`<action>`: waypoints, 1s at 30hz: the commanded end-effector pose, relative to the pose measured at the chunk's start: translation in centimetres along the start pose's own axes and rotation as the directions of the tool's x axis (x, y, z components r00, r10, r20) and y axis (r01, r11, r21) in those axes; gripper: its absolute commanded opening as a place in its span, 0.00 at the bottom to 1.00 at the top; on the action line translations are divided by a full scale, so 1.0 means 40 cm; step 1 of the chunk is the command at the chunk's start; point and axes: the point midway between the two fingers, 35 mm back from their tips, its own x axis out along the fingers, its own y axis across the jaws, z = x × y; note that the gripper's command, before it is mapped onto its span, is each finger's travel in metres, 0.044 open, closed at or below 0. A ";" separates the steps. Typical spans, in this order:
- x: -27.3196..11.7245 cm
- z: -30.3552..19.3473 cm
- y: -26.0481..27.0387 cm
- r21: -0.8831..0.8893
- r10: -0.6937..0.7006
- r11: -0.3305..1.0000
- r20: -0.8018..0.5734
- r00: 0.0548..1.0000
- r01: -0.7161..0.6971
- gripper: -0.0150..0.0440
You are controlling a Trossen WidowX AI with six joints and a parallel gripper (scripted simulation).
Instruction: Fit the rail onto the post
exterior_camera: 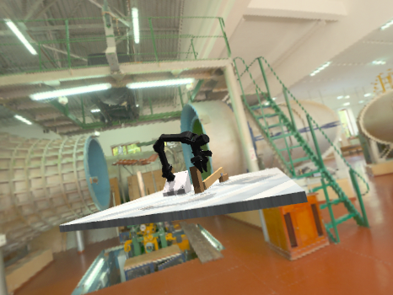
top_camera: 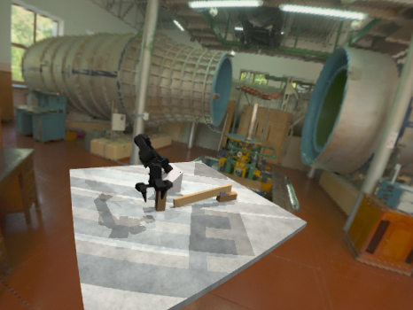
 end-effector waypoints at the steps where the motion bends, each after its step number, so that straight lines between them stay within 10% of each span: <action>1: 0.017 0.026 0.169 -0.258 0.055 0.965 -0.009 0.998 -0.055 1.00; 15: 0.051 -0.148 0.641 -0.975 0.037 0.176 -0.129 0.991 -0.133 1.00; 30: 0.061 -0.154 0.643 -0.978 0.035 0.160 -0.130 0.991 -0.134 1.00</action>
